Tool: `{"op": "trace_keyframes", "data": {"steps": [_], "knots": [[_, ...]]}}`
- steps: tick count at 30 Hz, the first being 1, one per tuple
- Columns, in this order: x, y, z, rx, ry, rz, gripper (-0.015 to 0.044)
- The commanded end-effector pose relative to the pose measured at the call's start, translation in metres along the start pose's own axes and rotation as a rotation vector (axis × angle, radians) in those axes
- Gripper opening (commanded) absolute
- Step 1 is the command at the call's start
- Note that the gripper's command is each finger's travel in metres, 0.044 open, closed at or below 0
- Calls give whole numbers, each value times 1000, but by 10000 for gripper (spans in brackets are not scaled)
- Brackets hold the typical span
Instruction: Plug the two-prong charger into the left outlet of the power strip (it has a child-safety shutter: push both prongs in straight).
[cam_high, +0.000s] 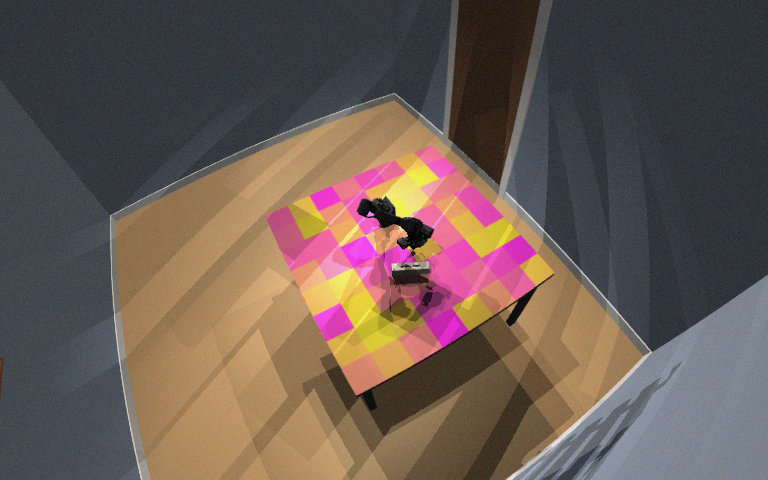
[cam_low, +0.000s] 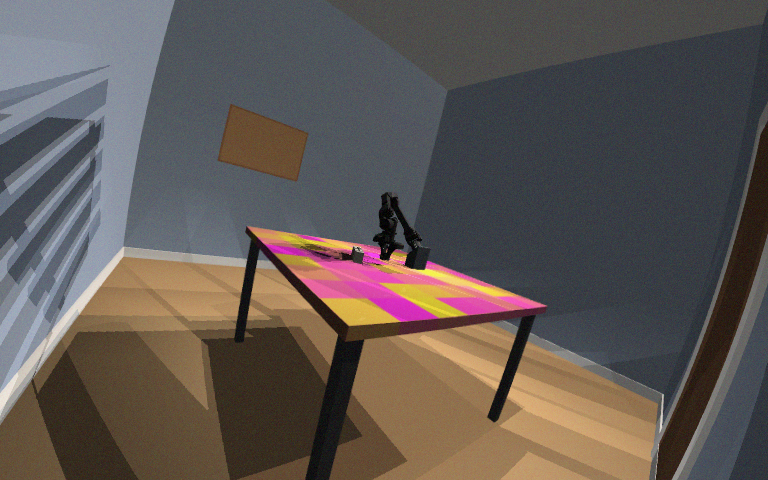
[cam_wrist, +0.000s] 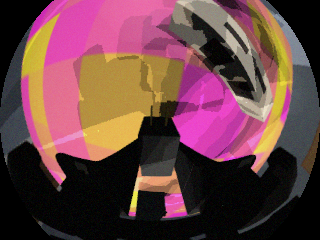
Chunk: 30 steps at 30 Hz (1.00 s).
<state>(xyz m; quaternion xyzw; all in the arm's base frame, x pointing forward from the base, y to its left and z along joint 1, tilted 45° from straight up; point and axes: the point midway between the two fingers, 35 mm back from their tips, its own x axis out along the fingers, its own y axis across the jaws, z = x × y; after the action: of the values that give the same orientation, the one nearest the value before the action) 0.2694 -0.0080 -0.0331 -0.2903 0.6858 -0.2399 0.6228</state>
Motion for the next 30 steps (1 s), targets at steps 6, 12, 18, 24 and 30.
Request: {"op": "trace_keyframes", "data": {"steps": [6,12,18,24,30], "knots": [[7,-1,8,168,1,7,0],[11,-3,13,283,2,13,0],[15,-5,17,398,3,19,0],[20,-7,22,514,4,25,0],[19,-10,26,522,4,25,0]]}}
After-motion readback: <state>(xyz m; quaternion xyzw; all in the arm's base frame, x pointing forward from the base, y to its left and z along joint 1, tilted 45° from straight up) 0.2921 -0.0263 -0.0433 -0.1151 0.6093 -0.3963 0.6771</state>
